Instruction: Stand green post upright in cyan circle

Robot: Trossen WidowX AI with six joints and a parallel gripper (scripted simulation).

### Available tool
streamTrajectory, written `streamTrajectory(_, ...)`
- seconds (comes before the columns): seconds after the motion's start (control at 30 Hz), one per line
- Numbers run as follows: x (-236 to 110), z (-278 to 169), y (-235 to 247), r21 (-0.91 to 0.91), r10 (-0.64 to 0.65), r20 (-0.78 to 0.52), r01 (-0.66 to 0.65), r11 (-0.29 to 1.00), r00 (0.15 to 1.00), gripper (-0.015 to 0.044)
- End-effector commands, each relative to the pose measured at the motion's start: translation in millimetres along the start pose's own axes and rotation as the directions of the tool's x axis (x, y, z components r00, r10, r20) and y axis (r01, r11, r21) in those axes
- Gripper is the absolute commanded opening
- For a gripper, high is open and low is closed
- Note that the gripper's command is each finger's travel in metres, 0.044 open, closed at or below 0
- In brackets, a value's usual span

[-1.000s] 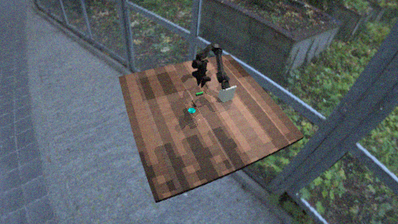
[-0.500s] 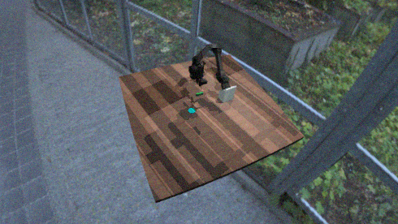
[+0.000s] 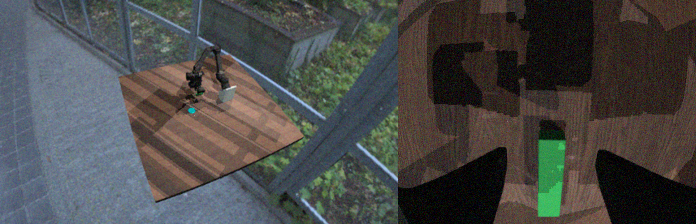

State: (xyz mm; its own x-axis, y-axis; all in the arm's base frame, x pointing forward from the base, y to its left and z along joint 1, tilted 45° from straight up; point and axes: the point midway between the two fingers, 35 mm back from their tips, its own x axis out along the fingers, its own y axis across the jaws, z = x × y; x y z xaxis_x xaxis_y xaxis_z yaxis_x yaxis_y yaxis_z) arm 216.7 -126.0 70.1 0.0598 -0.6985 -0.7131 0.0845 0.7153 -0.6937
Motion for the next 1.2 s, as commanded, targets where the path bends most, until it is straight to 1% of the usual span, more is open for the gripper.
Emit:
streamTrajectory(0.0, 27, -10, -1, -0.02, -0.013, -0.016, 0.013, 1.0, 1.0, 0.0233)
streamTrajectory(0.13, 27, -10, -1, -0.02, -0.013, -0.016, 0.013, 1.0, 1.0, 0.0233)
streamTrajectory(0.4, 27, -10, -1, -0.02, -0.013, -0.016, 0.013, 1.0, 1.0, 0.0023)
streamTrajectory(0.6, 25, -10, 0, -0.02, -0.012, -0.016, 0.011, 1.0, 1.0, 0.0023)
streamTrajectory(1.17, -24, -1, 6, -0.019, 0.01, -0.018, -0.011, 1.0, 1.0, 0.0023)
